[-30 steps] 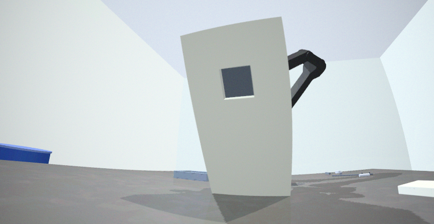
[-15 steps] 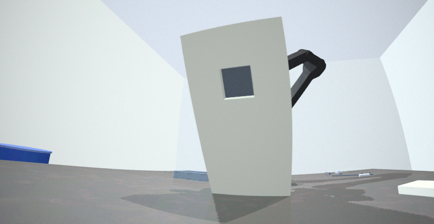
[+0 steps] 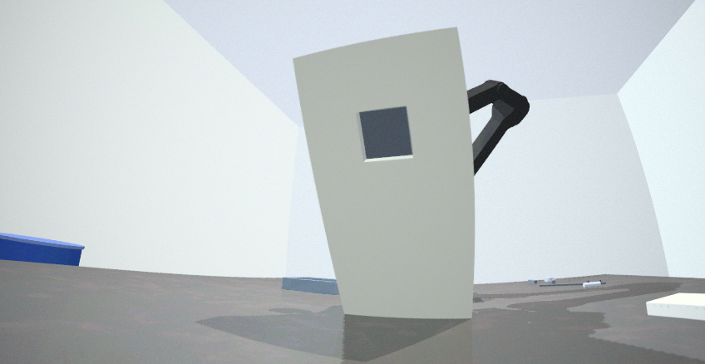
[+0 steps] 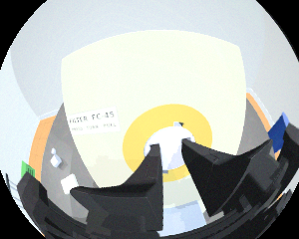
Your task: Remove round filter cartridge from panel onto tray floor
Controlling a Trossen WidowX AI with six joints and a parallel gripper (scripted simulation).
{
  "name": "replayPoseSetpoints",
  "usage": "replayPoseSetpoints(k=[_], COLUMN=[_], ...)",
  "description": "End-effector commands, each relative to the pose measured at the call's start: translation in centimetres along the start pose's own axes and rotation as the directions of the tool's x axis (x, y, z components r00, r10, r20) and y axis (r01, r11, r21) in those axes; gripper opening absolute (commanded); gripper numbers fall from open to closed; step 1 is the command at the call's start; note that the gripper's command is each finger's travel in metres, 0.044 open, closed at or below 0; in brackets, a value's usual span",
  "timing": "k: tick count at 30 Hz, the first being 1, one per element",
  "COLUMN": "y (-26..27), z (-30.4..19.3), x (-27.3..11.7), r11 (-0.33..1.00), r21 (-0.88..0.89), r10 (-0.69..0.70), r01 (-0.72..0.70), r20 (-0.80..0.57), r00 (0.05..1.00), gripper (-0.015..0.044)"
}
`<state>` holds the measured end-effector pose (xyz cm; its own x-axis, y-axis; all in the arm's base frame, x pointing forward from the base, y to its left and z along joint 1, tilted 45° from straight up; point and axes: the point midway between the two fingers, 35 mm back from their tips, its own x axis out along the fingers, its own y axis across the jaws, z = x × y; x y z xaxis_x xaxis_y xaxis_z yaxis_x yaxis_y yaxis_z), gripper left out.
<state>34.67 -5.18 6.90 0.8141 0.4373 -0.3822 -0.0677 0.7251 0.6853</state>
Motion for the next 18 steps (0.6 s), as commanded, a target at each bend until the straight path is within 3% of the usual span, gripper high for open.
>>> replayPoseSetpoints(k=[1, 18], y=[0.10, 0.10], z=[-0.03, -0.03], x=[0.48, 0.52], r11=[0.992, 0.752], r21=[-0.130, -0.659], r10=[-0.007, -0.007], r01=[0.007, 0.003], r20=[-0.004, -0.004], r00=[1.000, 1.000], gripper=[0.0000, 0.0000])
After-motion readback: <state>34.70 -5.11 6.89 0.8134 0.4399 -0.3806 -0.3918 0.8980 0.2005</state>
